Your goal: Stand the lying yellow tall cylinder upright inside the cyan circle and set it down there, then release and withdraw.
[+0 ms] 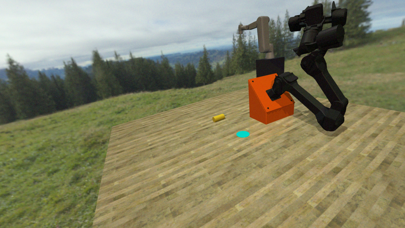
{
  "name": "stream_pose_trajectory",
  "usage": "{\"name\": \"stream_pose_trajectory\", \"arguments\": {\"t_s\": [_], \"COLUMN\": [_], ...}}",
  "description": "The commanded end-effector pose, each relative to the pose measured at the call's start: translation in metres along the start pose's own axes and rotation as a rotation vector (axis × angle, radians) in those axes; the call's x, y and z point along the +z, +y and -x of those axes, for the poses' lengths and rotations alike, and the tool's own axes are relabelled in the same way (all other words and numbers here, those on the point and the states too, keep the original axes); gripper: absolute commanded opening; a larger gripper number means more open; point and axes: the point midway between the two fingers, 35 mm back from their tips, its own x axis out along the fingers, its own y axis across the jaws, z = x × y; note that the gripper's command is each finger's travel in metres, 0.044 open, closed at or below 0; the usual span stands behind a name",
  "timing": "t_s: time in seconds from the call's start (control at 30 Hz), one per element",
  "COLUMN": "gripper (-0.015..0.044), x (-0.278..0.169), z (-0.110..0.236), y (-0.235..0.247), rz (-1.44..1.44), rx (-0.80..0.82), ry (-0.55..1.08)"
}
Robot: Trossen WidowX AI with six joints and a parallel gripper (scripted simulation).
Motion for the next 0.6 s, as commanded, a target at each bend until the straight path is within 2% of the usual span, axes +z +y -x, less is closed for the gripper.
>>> {"name": "stream_pose_trajectory", "arguments": {"t_s": [0.0, 0.1, 0.33, 0.57], "gripper": [0.0374, 0.0309, 0.0309, 0.0309], "x": [0.001, 0.021, 0.069, 0.093], "z": [-0.001, -0.01, -0.01, 0.029], "y": [0.002, 0.031, 0.132, 0.236], "rz": [0.005, 0.077, 0.27, 0.435], "rx": [0.009, 0.145, 0.572, 1.021], "ry": [-0.004, -0.055, -0.2, -0.311]}}
